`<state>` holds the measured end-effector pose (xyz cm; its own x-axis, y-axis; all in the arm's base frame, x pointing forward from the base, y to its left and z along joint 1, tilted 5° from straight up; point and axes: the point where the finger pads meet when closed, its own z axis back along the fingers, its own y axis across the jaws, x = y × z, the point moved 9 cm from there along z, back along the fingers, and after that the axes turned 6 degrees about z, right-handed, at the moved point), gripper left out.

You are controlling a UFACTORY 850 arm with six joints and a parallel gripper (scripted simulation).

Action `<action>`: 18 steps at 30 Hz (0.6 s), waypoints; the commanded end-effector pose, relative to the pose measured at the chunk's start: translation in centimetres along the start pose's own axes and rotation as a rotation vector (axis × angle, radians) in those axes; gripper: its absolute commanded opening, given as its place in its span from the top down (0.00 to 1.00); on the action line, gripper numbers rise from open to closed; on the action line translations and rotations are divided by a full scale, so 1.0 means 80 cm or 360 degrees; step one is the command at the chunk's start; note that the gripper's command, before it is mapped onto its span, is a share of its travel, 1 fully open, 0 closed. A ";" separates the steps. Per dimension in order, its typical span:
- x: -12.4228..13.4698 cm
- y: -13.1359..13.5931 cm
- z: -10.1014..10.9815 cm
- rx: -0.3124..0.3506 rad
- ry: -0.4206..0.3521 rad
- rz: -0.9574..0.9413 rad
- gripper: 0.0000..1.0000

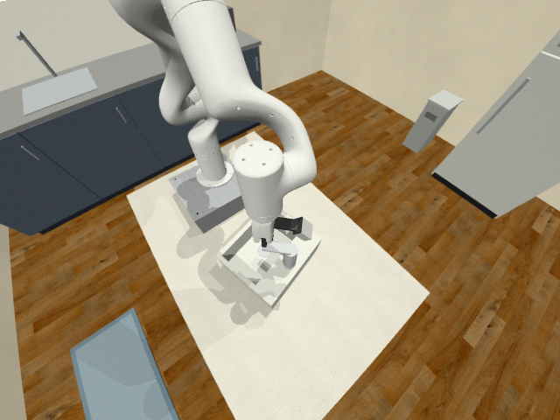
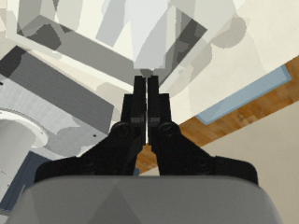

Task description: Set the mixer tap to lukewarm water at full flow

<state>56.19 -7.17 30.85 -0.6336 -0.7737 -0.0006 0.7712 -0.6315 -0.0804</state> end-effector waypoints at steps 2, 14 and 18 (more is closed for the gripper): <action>0.000 0.001 0.001 0.0003 0.0002 0.0000 1.00; 0.000 0.001 0.001 0.0003 0.0002 0.0000 0.28; 0.000 0.001 0.001 0.0003 0.0002 0.0000 0.28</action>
